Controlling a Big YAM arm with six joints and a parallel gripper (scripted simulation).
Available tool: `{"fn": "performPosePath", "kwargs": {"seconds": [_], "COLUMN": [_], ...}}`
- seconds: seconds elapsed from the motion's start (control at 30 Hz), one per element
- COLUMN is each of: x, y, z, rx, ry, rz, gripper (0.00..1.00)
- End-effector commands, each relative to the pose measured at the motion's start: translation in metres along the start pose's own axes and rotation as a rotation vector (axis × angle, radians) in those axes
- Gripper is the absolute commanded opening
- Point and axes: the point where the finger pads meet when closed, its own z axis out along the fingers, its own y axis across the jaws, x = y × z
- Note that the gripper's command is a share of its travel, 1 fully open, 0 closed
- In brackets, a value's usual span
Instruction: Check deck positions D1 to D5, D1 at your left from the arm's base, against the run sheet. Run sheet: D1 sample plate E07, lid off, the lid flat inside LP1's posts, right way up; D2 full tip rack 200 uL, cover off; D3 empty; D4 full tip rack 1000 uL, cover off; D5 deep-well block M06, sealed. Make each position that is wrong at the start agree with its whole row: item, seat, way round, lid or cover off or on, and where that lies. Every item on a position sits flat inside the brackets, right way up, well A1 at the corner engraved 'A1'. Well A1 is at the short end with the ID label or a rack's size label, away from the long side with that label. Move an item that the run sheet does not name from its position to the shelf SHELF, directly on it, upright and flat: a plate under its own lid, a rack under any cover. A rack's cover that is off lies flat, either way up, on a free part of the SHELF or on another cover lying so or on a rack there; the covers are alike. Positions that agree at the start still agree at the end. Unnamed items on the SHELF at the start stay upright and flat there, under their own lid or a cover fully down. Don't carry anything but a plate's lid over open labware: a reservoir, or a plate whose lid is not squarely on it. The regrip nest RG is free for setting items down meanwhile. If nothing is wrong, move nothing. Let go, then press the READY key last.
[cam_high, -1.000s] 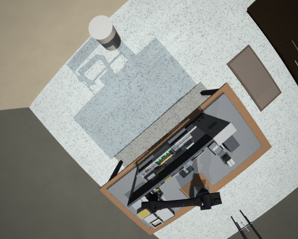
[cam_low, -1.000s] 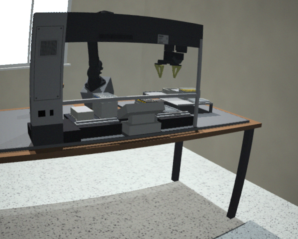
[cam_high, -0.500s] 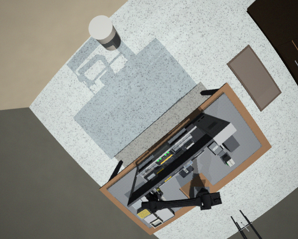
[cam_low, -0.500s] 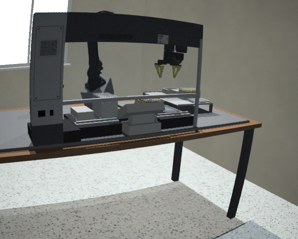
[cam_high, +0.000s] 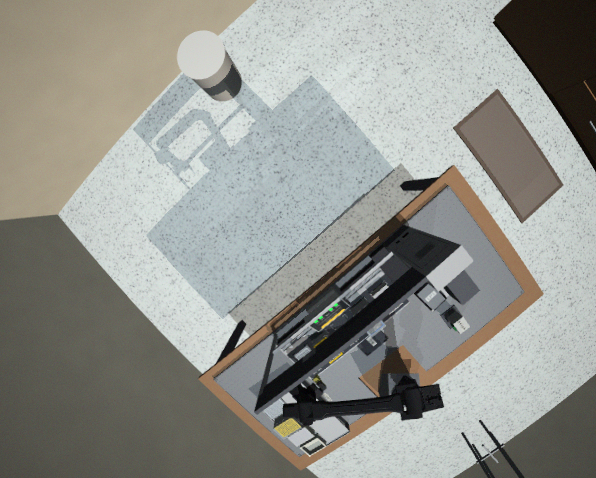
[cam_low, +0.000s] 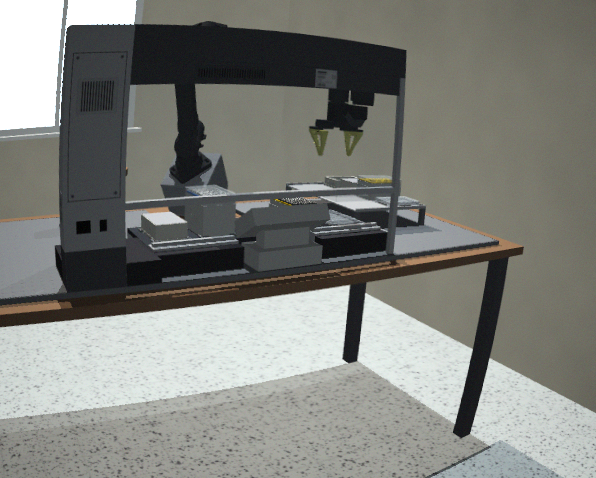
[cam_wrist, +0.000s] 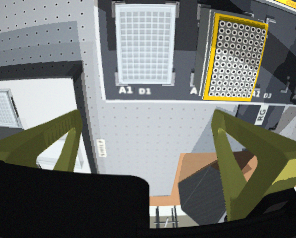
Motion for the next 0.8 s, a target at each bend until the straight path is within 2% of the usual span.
{"fn": "performPosePath", "kwargs": {"seconds": [0.0, 0.13, 0.17, 0.63, 0.77], "x": [-0.022, -0.022, -0.005, 0.035, 0.041], "y": [0.009, 0.009, -0.003, -0.061, -0.070], "z": [-0.028, -0.028, -0.017, -0.013, -0.012], "rx": [-0.055, -0.055, -0.037, -0.033, -0.031], "ry": [-0.040, -0.040, -0.028, -0.025, -0.023], "rz": [0.043, 0.043, 0.052, 0.047, 0.046], "gripper": [1.00, 1.00, 1.00, 1.00, 1.00]}}
